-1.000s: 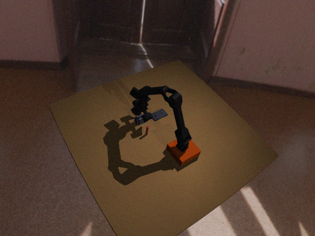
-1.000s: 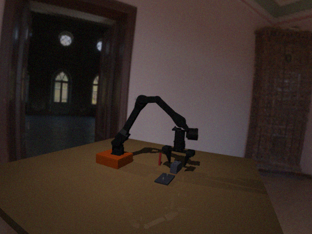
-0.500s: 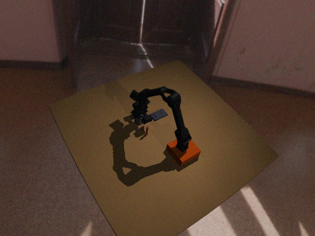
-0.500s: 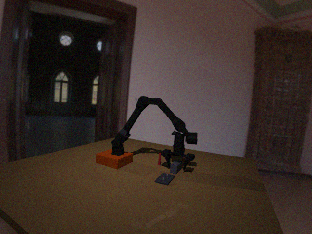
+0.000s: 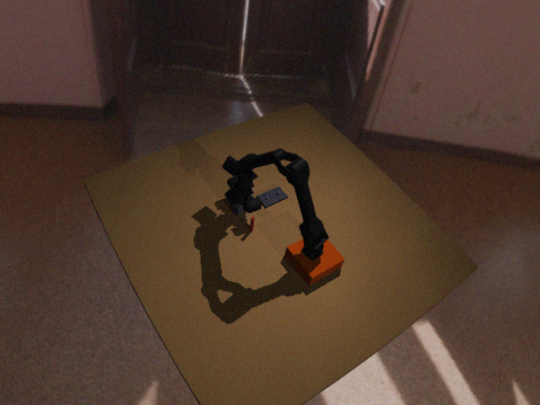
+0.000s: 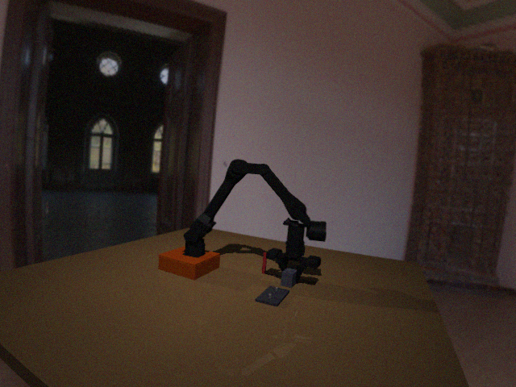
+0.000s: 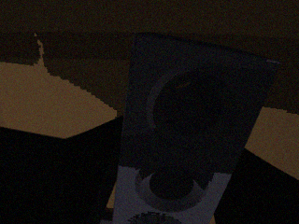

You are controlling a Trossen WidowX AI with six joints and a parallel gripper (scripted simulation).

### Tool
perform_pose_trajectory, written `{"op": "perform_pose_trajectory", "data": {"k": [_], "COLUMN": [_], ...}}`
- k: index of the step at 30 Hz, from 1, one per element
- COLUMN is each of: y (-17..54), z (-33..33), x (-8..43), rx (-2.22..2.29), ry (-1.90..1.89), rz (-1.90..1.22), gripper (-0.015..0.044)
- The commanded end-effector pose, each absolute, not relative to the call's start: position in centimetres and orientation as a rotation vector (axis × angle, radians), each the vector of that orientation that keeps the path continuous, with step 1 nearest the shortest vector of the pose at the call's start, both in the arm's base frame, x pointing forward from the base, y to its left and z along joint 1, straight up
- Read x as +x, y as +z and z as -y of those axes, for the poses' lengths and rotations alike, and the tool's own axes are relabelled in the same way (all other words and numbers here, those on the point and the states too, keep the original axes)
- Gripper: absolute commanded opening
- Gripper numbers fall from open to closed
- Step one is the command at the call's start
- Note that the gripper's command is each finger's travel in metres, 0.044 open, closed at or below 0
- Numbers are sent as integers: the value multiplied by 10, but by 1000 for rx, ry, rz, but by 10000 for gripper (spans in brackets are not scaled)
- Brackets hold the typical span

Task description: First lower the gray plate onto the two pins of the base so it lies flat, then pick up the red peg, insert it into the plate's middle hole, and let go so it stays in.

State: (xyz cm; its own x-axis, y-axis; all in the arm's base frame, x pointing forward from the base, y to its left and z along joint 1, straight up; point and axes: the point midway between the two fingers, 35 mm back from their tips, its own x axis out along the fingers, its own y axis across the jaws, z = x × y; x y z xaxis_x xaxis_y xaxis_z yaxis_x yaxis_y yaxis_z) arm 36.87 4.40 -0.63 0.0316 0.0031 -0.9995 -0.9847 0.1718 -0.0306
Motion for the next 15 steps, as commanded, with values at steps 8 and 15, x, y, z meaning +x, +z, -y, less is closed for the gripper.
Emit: {"op": "perform_pose_trajectory", "data": {"k": [8, 15], "y": [-5, 11], "z": [-44, -44], "x": [370, 375], "rx": [-1087, -1068], "ry": [1055, 1018], "rz": [-1254, -1243], "gripper": [52, 0]}}
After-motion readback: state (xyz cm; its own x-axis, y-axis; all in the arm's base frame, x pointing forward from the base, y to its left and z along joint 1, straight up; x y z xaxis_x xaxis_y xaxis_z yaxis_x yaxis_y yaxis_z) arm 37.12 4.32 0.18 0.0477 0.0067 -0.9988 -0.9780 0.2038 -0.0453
